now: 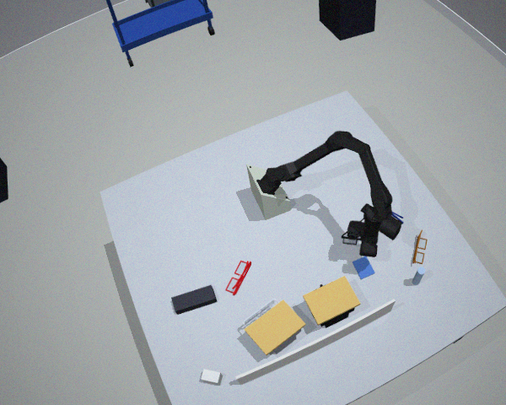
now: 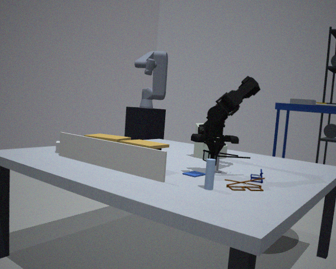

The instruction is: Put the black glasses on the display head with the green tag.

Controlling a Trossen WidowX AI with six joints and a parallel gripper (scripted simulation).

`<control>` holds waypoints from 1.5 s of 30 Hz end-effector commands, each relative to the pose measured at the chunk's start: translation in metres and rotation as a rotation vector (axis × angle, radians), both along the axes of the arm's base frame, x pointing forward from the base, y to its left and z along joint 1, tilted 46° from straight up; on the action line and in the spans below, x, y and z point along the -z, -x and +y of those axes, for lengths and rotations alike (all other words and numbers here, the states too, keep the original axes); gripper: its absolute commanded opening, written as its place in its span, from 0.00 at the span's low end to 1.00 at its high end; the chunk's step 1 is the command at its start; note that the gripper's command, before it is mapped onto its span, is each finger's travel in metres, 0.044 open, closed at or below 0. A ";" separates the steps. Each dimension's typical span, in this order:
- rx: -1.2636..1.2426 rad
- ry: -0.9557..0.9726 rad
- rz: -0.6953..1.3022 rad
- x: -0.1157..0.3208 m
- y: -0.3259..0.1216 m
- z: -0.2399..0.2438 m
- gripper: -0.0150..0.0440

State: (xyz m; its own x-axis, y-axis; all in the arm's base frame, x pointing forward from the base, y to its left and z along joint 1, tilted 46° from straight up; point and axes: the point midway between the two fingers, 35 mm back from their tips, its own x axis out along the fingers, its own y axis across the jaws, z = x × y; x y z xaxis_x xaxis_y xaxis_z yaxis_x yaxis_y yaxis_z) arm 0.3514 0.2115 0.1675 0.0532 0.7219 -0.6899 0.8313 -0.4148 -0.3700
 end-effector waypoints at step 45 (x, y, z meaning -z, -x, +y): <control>-0.002 -0.001 -0.002 -0.004 -0.021 0.003 0.25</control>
State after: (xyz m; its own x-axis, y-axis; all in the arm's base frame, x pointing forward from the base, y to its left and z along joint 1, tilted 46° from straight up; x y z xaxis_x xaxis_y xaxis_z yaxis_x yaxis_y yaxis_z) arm 0.3694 0.2148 0.1722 0.0534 0.7213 -0.6905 0.8310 -0.4156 -0.3699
